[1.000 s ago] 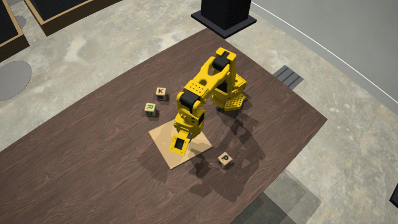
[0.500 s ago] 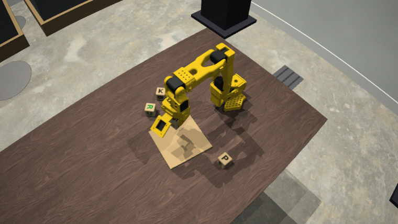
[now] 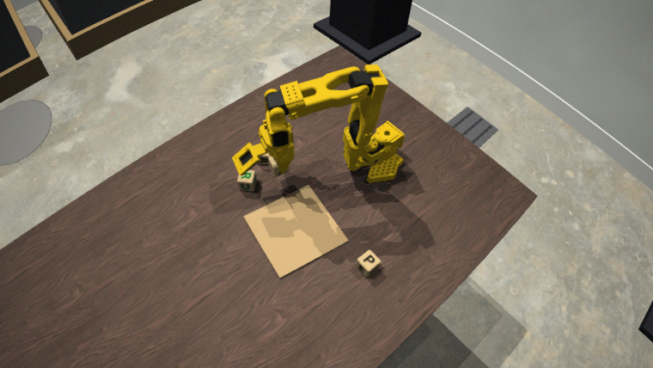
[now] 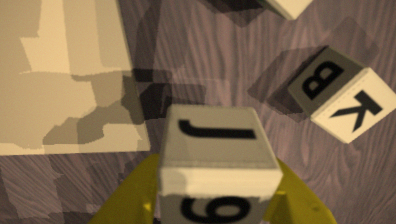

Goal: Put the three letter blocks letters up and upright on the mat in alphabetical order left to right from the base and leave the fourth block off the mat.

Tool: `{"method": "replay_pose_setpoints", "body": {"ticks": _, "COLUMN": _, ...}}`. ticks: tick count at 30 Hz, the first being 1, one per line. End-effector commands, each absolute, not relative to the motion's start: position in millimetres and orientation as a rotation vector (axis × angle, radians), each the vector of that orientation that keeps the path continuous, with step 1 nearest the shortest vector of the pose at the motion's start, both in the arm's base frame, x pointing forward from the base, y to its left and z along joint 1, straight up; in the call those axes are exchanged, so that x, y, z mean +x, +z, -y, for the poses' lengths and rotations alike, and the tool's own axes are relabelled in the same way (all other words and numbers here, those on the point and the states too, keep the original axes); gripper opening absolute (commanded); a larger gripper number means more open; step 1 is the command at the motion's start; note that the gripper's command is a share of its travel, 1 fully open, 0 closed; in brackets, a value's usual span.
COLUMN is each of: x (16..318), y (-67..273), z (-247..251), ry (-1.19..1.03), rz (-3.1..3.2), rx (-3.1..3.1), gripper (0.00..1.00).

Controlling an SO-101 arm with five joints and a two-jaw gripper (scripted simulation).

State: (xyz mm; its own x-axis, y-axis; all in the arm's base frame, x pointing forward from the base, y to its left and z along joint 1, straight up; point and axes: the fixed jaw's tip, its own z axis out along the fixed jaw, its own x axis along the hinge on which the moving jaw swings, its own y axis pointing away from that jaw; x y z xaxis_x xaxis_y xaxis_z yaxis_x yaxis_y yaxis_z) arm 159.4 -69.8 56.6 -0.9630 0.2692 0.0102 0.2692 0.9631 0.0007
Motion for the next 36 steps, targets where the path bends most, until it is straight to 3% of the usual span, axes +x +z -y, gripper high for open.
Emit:
{"method": "replay_pose_setpoints", "body": {"ticks": 1, "x": 166.2, "y": 72.2, "z": 80.5, "ry": 0.058, "rz": 3.204, "rx": -0.503, "gripper": 0.0}}
{"method": "replay_pose_setpoints", "body": {"ticks": 36, "x": 164.9, "y": 72.1, "z": 82.8, "ry": 0.061, "rz": 3.202, "rx": -0.538, "gripper": 0.0}}
